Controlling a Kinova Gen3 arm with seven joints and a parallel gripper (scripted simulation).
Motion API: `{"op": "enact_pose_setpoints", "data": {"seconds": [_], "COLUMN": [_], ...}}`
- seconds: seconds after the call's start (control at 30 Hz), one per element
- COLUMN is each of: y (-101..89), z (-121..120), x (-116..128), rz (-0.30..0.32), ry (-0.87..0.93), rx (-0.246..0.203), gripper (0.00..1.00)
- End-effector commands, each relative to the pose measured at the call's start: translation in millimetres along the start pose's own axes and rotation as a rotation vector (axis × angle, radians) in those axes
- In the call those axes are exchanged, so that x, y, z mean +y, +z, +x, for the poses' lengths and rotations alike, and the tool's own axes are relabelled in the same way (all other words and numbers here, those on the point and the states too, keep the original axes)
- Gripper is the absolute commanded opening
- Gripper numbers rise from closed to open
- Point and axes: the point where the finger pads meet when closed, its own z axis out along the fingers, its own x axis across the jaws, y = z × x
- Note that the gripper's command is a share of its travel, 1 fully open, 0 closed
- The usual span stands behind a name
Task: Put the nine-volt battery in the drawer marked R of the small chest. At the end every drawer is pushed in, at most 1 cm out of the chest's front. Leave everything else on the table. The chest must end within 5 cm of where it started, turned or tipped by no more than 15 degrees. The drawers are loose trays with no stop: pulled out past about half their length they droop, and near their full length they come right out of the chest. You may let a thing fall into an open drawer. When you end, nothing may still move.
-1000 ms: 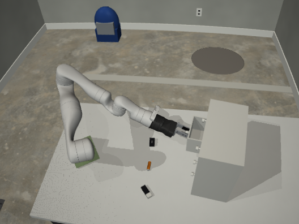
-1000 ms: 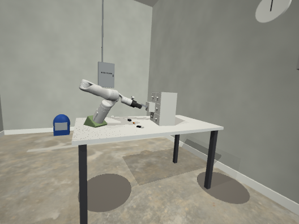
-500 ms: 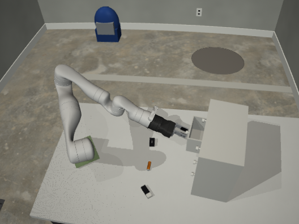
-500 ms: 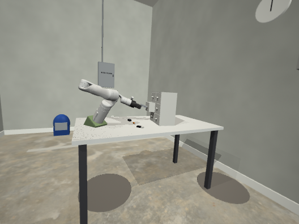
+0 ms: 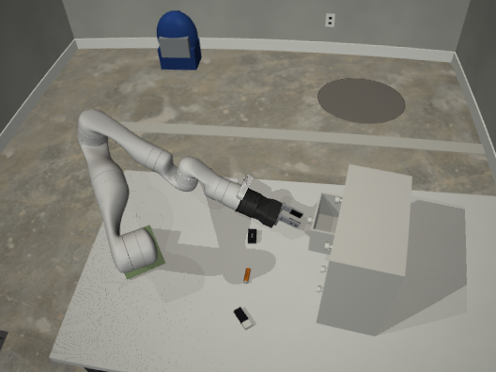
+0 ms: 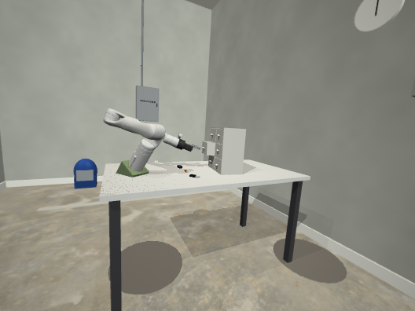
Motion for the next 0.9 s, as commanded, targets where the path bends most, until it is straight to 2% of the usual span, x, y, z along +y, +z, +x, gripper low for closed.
{"op": "enact_pose_setpoints", "data": {"seconds": [0.0, 0.87], "y": [-7.9, -17.6], "z": [-5.1, -5.0], "x": [-1.5, 1.7], "rz": [0.005, 0.005], "ry": [0.003, 0.003], "rx": [-0.015, -0.015], "gripper": [0.67, 0.67]}}
